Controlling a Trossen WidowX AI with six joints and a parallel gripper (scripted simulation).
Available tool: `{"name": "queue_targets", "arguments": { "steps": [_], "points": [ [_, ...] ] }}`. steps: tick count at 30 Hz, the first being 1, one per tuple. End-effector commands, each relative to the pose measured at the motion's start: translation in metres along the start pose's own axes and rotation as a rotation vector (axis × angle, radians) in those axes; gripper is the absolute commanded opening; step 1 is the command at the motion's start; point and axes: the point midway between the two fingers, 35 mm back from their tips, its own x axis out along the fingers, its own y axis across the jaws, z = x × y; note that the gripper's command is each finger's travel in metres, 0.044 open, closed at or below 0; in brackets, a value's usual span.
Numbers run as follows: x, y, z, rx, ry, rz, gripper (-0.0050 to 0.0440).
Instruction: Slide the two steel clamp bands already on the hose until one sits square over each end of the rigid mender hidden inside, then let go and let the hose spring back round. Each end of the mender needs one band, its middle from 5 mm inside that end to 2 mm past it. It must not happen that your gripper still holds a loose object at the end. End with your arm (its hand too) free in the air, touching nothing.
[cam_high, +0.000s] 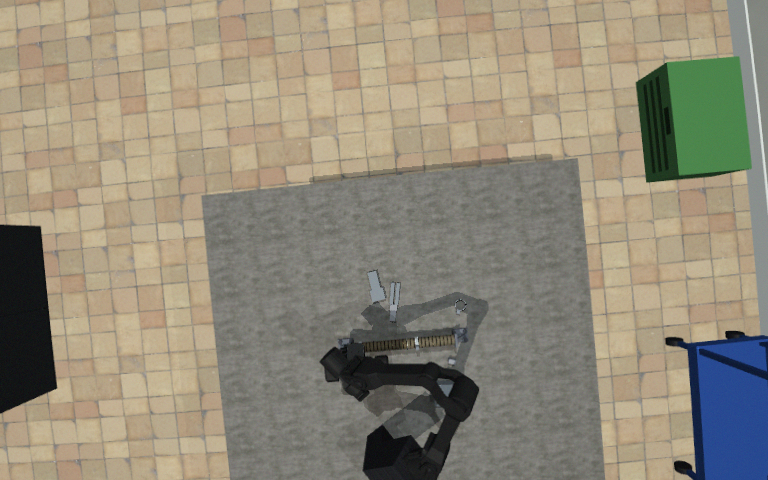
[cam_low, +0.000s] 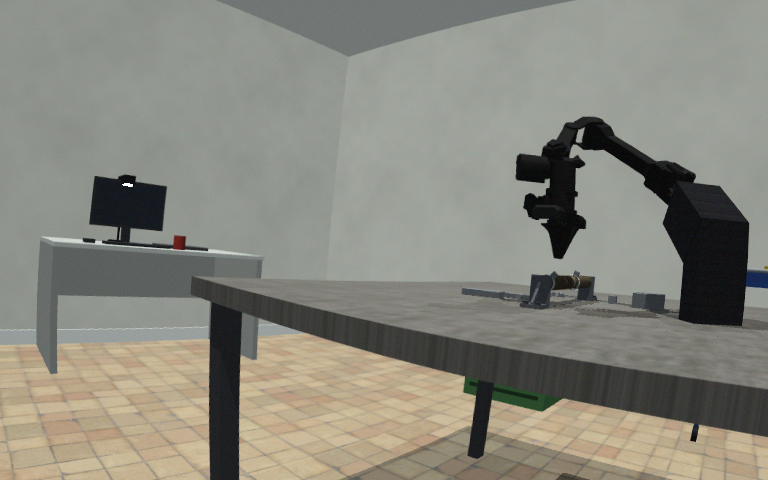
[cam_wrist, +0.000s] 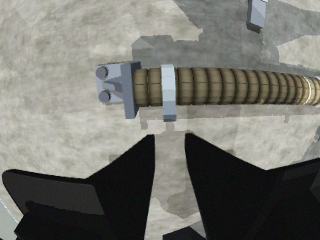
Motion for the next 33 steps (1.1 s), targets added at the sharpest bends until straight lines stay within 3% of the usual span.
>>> {"name": "queue_targets", "arguments": {
  "steps": [1, 25, 33],
  "points": [
    [0.007, 0.0, -0.002, -0.009, 0.001, -0.008, 0.009],
    [0.04, -0.002, -0.002, -0.009, 0.0, -0.01, 0.009],
    [0.037, -0.001, 0.0, 0.001, 0.0, -0.002, 0.005]
  ]
}}
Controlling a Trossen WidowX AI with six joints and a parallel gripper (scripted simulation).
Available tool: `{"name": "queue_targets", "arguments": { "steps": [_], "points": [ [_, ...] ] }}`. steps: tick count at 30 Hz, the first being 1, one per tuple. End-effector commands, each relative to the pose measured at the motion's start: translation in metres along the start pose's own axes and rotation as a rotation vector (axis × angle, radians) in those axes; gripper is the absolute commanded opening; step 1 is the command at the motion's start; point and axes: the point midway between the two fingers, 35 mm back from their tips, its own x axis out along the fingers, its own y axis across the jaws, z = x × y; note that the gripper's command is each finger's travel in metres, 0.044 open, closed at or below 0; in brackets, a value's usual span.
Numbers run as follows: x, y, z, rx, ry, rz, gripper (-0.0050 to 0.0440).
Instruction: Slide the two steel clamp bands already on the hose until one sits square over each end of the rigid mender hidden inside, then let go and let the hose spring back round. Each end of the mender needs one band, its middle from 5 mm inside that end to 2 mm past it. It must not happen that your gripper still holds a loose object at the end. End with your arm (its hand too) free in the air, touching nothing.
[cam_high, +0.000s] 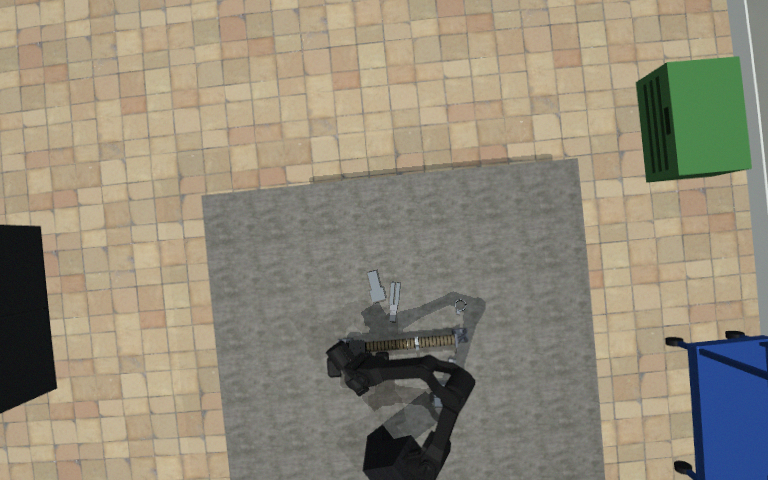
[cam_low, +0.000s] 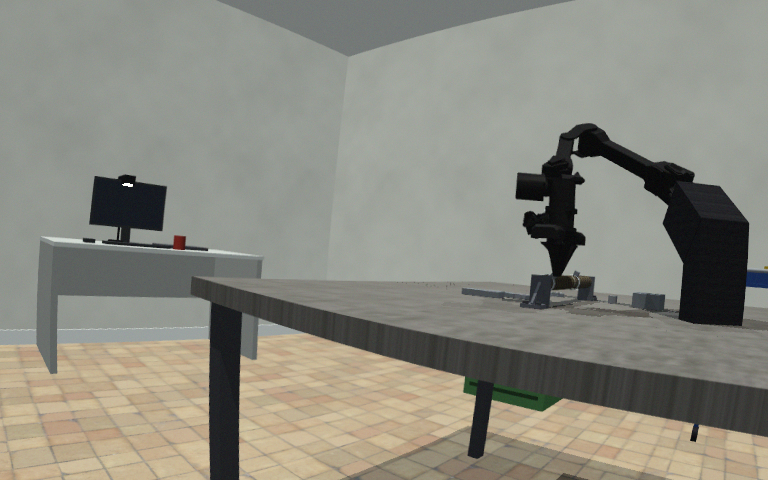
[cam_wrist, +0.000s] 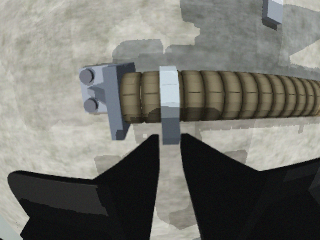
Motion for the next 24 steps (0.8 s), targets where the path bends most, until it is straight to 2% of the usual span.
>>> {"name": "queue_targets", "arguments": {
  "steps": [1, 6, 24],
  "points": [
    [-0.001, 0.0, 0.0, 0.002, -0.001, 0.001, 0.0043],
    [-0.001, 0.0, 0.0, 0.002, -0.001, 0.001, 0.0],
    [0.0, -0.013, 0.0, 0.0, 0.0, 0.0, 0.0]
  ]
}}
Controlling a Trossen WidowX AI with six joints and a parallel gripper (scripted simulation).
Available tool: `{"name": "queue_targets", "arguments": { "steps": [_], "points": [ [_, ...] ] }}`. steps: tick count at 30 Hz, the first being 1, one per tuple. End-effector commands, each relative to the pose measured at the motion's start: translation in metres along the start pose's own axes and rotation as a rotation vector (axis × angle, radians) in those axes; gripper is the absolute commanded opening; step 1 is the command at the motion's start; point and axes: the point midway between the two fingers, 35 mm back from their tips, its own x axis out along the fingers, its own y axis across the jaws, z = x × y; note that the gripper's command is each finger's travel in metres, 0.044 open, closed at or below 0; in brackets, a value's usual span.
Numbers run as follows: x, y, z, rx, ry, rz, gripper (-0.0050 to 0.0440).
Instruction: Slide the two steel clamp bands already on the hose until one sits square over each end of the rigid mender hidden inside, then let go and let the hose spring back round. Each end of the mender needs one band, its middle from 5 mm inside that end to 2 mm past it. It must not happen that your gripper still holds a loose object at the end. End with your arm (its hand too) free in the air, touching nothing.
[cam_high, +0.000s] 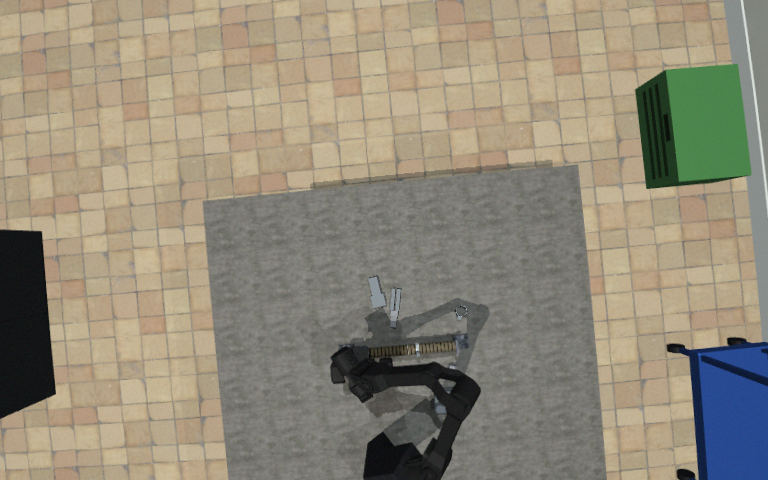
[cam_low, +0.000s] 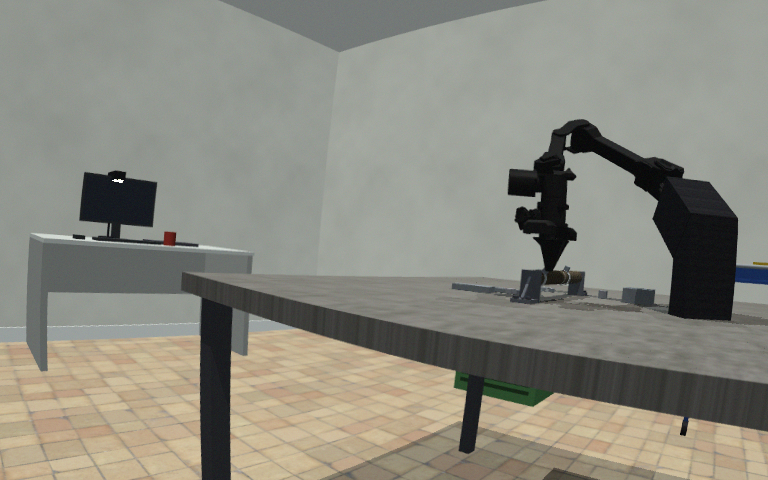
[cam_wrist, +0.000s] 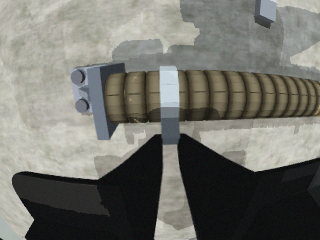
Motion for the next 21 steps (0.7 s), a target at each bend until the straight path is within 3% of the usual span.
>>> {"name": "queue_targets", "arguments": {
  "steps": [1, 21],
  "points": [
    [0.0, -0.005, 0.0, 0.002, 0.0, 0.001, 0.0],
    [0.0, -0.021, 0.0, 0.002, 0.001, 0.001, 0.0]
  ]
}}
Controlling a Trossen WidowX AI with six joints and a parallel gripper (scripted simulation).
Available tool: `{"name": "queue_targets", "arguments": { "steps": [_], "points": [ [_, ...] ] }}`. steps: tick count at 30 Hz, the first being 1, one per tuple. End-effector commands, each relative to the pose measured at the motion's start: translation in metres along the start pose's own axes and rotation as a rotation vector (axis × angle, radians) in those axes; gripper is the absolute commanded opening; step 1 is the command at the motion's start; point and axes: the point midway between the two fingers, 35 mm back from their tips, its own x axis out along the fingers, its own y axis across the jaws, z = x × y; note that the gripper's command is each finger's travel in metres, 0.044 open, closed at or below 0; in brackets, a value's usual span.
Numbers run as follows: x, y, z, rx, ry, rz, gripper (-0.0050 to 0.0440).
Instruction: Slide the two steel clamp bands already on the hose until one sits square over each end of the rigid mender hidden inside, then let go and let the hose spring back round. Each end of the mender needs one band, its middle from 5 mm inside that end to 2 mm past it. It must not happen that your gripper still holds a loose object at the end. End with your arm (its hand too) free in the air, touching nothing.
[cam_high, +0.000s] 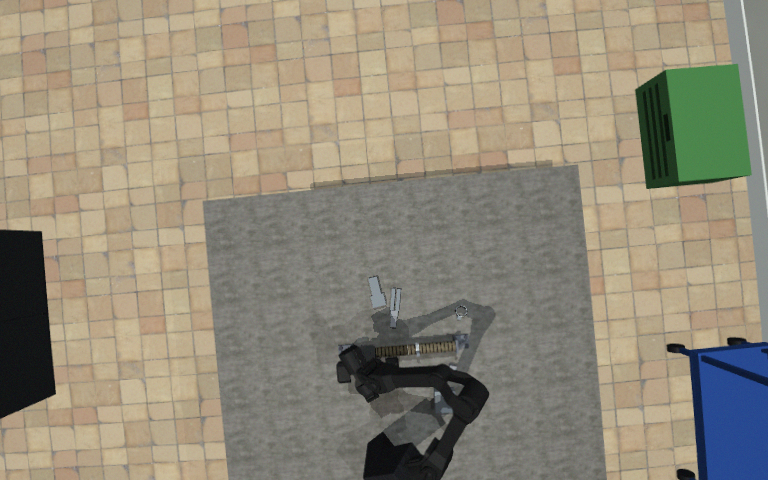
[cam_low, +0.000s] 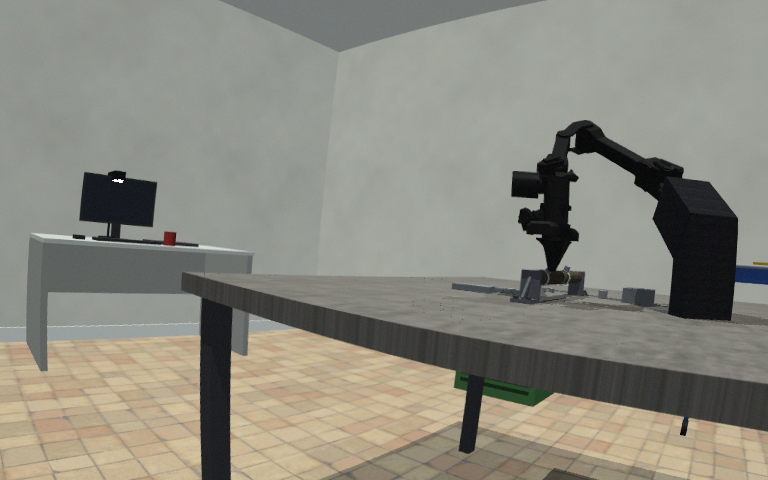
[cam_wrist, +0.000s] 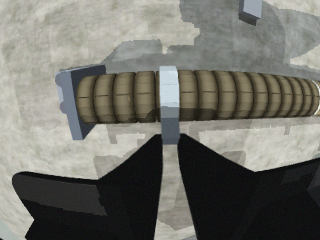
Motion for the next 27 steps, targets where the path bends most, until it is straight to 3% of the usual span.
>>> {"name": "queue_targets", "arguments": {
  "steps": [1, 27],
  "points": [
    [0.0, -0.003, 0.0, 0.003, 0.001, 0.003, 0.0],
    [0.0, -0.026, 0.0, 0.003, 0.001, 0.003, 0.0]
  ]
}}
